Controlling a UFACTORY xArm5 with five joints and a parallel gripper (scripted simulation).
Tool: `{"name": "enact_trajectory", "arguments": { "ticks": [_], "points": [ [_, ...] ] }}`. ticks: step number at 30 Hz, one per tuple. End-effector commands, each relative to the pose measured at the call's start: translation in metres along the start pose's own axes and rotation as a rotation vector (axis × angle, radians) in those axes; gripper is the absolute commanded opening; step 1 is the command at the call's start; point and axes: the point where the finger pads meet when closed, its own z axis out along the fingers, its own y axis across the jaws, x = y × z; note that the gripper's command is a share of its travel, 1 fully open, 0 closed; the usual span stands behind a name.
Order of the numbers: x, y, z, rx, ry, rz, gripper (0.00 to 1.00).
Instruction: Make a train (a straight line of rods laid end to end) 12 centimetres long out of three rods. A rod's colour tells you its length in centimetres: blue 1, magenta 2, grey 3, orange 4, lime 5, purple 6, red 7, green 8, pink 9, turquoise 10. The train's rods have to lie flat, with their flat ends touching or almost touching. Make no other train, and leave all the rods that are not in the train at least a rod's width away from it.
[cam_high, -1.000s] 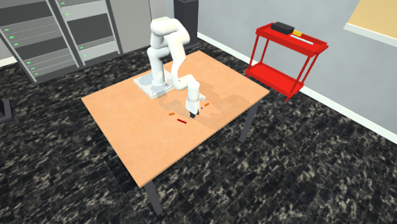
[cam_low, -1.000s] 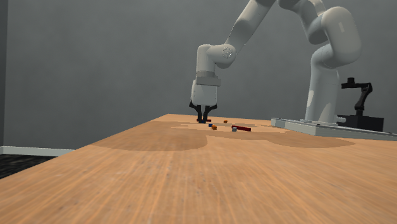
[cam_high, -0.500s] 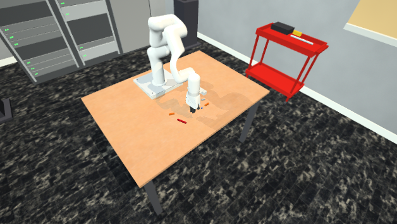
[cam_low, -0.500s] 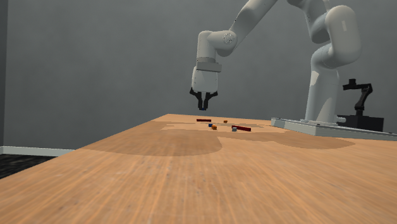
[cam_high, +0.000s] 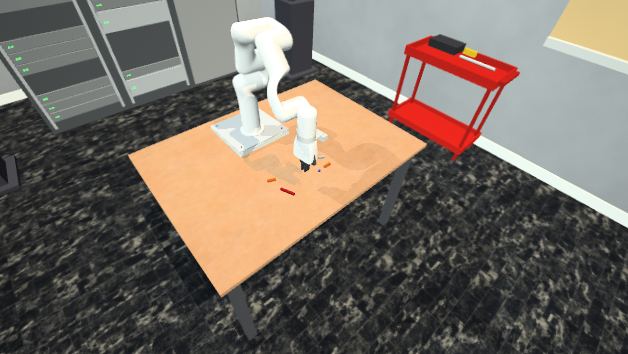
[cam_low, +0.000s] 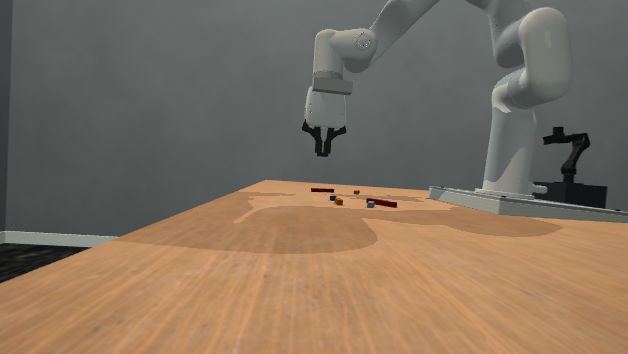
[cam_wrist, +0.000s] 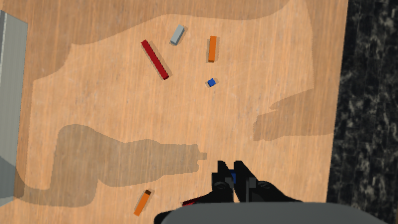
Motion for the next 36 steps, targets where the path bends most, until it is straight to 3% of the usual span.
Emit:
{"name": "enact_trajectory", "arguments": {
  "ticks": [1,22,36],
  "points": [
    [0.000,0.001,-0.003,-0.005,-0.001,-0.002,0.04],
    [0.015,-0.079,-0.002,-0.004,-0.002,-0.588,0.04],
    [0.015,-0.080,-0.002,-0.004,-0.002,-0.598,0.04]
  ]
}}
